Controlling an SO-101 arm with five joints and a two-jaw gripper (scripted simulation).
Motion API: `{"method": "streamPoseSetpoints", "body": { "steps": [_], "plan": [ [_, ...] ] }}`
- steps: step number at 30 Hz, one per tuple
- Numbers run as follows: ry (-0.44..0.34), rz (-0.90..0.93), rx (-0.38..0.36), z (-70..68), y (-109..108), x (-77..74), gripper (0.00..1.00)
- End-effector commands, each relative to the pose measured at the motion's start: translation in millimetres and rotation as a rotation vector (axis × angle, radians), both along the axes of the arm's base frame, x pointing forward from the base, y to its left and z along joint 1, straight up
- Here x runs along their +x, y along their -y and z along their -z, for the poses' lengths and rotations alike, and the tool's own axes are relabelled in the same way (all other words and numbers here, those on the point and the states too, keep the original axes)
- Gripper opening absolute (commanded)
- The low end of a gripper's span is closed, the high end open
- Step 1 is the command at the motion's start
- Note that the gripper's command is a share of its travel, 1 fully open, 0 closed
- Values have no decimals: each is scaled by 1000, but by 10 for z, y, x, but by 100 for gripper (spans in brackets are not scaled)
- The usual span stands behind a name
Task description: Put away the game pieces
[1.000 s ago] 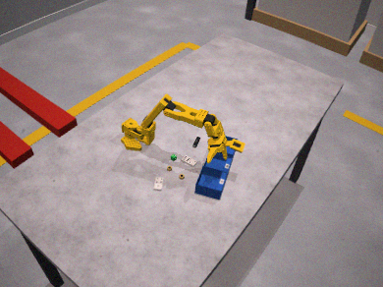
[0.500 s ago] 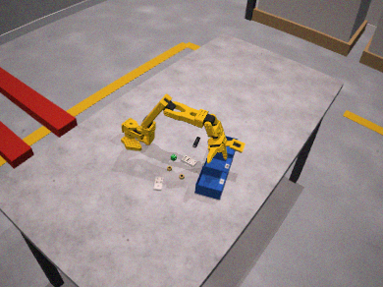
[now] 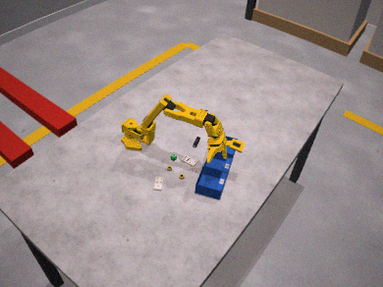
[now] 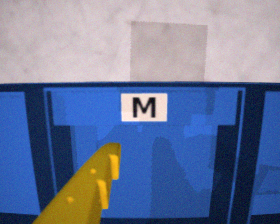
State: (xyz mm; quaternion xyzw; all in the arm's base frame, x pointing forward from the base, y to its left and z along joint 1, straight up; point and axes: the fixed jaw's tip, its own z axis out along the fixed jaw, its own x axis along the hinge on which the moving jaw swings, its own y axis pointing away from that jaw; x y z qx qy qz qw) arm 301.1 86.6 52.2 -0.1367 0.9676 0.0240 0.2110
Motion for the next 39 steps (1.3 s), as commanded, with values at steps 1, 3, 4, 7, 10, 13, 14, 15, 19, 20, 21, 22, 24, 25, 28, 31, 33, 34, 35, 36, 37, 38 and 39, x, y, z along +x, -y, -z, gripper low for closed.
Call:
{"method": "streamPoseSetpoints", "body": {
  "steps": [1,3,4,7,10,13,14,15,19,20,21,22,24,25,28,31,33,34,35,36,37,38,39],
  "plan": [
    [78,5,37,-204,-86,33,100],
    [87,7,52,-214,-146,17,100],
    [92,8,62,-220,-183,7,100],
    [109,11,96,-242,-311,-36,100],
    [120,14,123,-259,-404,-72,100],
    [131,15,151,-275,-495,-113,100],
    [135,16,165,-282,-538,-134,100],
    [139,17,178,-289,-578,-155,100],
    [150,18,220,-311,-700,-225,100],
    [152,19,227,-315,-720,-237,100],
    [153,19,232,-317,-735,-247,100],
    [154,19,236,-319,-746,-254,100],
    [155,19,241,-321,-757,-261,100],
    [155,19,241,-322,-759,-262,100],
    [155,19,241,-322,-759,-262,100],
    [155,19,241,-322,-759,-262,100],
    [155,19,241,-322,-759,-262,100],
    [155,19,241,-322,-759,-262,100],
    [155,19,241,-322,-759,-262,100],
    [155,19,241,-322,-759,-262,100],
    [155,19,241,-322,-759,-262,100],
    [155,19,241,-322,-759,-262,100],
    [155,19,241,-322,-759,-262,100]
  ]
}}
